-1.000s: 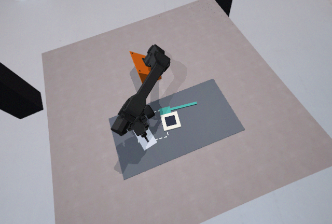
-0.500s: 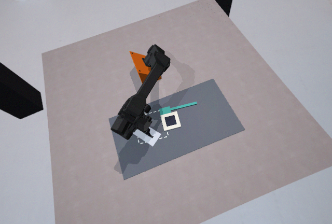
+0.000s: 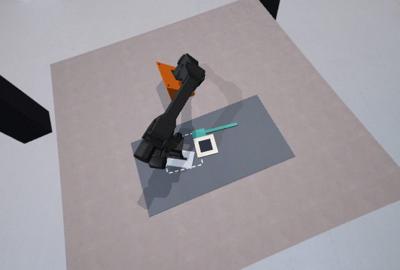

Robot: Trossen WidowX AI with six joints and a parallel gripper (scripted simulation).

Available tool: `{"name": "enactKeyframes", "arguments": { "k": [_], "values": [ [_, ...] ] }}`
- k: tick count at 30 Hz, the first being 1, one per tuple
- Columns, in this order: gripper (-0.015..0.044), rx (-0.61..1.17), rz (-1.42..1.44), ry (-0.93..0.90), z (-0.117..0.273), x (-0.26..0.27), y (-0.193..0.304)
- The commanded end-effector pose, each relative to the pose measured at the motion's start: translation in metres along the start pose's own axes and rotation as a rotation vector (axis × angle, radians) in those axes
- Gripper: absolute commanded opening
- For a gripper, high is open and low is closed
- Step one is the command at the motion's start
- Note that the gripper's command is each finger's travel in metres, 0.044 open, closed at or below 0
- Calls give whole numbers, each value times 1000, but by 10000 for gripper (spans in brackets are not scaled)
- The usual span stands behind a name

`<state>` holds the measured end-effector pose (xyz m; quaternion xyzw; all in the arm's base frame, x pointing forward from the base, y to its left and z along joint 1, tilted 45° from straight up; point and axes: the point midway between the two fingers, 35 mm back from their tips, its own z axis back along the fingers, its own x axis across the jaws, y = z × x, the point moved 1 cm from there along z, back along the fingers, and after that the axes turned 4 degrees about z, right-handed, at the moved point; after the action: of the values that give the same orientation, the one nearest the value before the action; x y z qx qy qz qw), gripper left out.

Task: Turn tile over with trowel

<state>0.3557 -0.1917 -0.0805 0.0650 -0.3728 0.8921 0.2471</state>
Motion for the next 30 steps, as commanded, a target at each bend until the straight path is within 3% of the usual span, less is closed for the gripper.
{"name": "enactKeyframes", "arguments": {
  "k": [1, 2, 8, 26, 30],
  "values": [
    [130, -2, 40, 3, 0, 0, 0],
    [130, -2, 40, 3, 0, 0, 0],
    [270, -2, 40, 3, 0, 0, 0],
    [270, -2, 40, 3, 0, 0, 0],
    [270, 0, 52, 3, 29, -1, 0]
  ]
}}
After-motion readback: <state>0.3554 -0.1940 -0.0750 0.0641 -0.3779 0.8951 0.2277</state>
